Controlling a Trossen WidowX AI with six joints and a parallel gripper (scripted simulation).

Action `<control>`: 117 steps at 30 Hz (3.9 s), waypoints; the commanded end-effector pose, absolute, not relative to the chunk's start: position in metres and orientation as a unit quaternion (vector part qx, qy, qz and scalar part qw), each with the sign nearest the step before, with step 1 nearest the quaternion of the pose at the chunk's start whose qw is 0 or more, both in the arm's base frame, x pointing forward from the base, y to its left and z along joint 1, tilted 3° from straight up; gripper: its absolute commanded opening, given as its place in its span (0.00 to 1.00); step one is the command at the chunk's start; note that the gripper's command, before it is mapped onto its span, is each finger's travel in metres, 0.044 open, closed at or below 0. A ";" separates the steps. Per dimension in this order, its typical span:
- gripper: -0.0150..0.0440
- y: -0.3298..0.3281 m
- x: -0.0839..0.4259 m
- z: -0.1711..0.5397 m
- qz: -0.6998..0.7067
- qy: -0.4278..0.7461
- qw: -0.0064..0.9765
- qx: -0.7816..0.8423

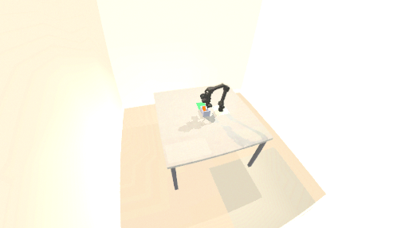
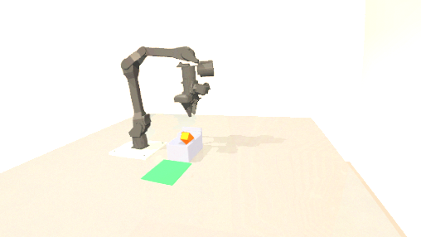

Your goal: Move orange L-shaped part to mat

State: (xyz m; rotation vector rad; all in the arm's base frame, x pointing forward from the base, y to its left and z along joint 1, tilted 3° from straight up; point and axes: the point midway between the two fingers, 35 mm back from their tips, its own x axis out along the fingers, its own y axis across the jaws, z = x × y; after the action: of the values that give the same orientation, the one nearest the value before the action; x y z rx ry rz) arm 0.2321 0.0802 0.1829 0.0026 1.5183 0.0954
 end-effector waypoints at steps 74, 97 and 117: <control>0.73 0.008 0.247 0.103 0.519 0.463 0.504 -0.511; 0.25 0.007 0.248 0.106 0.519 0.462 0.504 -0.513; 0.25 0.006 0.247 0.133 0.519 0.463 0.504 -0.512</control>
State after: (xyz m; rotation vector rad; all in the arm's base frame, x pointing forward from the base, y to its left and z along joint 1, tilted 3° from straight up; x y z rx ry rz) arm 0.2474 0.0061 0.1288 -1.2350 1.1191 1.2514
